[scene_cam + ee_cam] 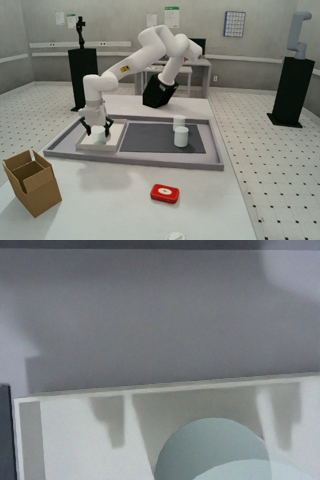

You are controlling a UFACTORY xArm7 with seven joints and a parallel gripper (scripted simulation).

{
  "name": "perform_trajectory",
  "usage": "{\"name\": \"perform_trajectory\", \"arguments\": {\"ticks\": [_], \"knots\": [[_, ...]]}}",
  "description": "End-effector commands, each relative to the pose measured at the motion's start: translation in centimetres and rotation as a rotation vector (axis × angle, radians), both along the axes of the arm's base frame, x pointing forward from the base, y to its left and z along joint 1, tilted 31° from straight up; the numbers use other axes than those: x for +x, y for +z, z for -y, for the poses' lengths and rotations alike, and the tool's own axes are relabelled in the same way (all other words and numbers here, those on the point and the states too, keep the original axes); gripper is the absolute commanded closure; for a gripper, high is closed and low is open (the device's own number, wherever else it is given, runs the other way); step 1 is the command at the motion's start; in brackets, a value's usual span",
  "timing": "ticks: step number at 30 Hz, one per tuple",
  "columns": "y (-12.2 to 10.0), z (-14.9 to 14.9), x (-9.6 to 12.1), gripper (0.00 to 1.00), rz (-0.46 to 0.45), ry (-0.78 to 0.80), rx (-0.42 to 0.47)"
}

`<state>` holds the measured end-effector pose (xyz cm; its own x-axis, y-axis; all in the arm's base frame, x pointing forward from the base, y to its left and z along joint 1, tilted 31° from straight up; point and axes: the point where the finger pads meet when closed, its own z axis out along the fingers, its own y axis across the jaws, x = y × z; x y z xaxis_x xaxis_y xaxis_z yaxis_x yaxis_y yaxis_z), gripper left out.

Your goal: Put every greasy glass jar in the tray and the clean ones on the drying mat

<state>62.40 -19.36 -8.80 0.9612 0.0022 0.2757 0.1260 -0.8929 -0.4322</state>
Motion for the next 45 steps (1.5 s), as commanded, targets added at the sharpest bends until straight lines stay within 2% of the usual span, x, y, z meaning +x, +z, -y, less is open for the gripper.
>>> {"name": "perform_trajectory", "arguments": {"ticks": [1,6,32,45], "knots": [[0.2,0.2,0.1,0.0,0.003,-0.002,-0.003],[0.9,0.6,-0.1,0.0,0.003,-0.002,-0.003],[8.9,4.8,-2.4,0.0,0.003,-0.002,-0.003],[8.9,4.8,-2.4,0.0,0.003,-0.002,-0.003]]}}
